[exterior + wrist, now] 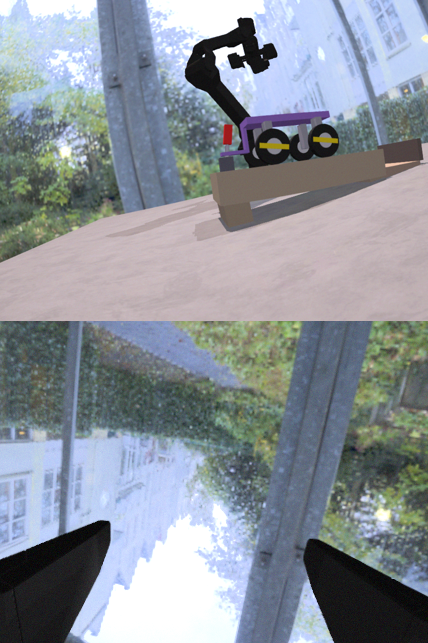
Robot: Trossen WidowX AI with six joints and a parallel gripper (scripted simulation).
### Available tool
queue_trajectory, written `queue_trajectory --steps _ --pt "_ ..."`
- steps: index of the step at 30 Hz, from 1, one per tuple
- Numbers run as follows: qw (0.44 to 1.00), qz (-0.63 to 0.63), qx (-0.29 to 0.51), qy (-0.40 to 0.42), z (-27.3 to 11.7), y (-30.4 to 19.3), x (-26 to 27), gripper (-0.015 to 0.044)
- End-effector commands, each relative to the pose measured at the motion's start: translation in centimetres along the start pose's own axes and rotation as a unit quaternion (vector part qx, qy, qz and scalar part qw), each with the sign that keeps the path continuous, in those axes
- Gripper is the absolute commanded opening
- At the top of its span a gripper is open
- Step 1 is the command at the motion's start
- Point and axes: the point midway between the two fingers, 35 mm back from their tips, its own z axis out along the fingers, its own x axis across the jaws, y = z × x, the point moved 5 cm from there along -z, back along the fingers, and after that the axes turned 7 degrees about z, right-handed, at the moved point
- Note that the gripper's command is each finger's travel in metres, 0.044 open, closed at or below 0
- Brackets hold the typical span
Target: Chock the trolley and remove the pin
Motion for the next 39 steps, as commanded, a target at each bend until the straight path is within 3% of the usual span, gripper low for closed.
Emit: queue_trajectory --steps 1,8,22,39 --pt "1.0 0.0 0.0 0.001 0.0 0.0 0.1 0.0374" --pt "0.997 -0.017 -0.023 0.071 -0.3 1.0 3.1 0.019" --pt "0.962 -0.047 -0.108 0.246 -3.5 4.3 10.9 0.019" --pt "0.875 -0.04 -0.243 0.417 -11.8 9.5 17.6 0.019"
